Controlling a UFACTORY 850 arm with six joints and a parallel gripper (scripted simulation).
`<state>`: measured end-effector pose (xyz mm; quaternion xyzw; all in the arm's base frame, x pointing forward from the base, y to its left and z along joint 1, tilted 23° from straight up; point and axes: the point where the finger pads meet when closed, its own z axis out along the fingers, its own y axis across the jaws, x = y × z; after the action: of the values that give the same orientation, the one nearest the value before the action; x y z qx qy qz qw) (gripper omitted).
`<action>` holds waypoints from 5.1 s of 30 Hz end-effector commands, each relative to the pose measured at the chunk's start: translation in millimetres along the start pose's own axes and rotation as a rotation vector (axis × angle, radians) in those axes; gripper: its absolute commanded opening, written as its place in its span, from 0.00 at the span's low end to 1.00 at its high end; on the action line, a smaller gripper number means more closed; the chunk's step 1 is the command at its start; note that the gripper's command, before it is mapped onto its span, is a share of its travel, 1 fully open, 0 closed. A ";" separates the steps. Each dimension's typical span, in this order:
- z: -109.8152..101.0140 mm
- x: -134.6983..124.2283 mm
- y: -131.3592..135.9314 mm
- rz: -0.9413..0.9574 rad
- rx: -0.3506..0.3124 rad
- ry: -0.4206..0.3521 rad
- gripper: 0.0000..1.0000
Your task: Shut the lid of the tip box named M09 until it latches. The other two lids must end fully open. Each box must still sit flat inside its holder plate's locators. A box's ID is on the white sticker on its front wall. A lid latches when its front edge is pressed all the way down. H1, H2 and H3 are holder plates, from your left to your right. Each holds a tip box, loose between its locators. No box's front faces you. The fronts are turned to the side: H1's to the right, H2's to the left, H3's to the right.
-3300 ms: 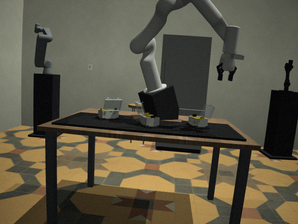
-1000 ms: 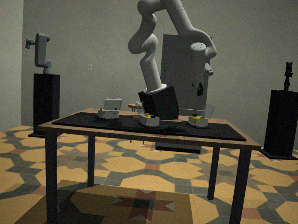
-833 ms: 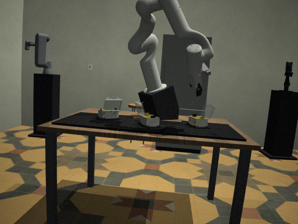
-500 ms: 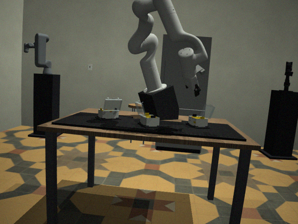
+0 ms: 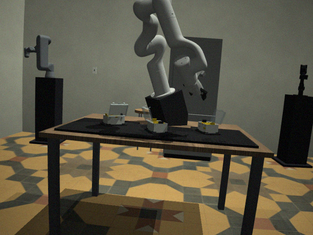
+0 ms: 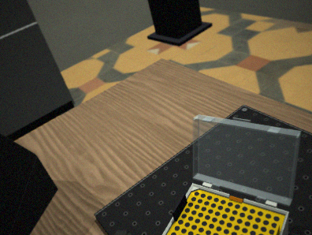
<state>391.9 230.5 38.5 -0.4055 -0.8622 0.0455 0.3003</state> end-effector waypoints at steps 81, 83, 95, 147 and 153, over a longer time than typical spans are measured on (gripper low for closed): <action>108.2 -167.6 36.9 -0.223 -0.087 0.095 1.00; 108.2 -167.6 36.9 -0.223 -0.087 0.095 1.00; 108.2 -167.6 36.9 -0.223 -0.087 0.095 1.00; 34.3 -65.1 6.9 -0.223 -0.087 0.095 1.00; 20.0 -45.4 1.1 -0.223 -0.087 0.095 1.00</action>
<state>407.3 195.5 -17.7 -0.3217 -0.8875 -0.0446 0.3270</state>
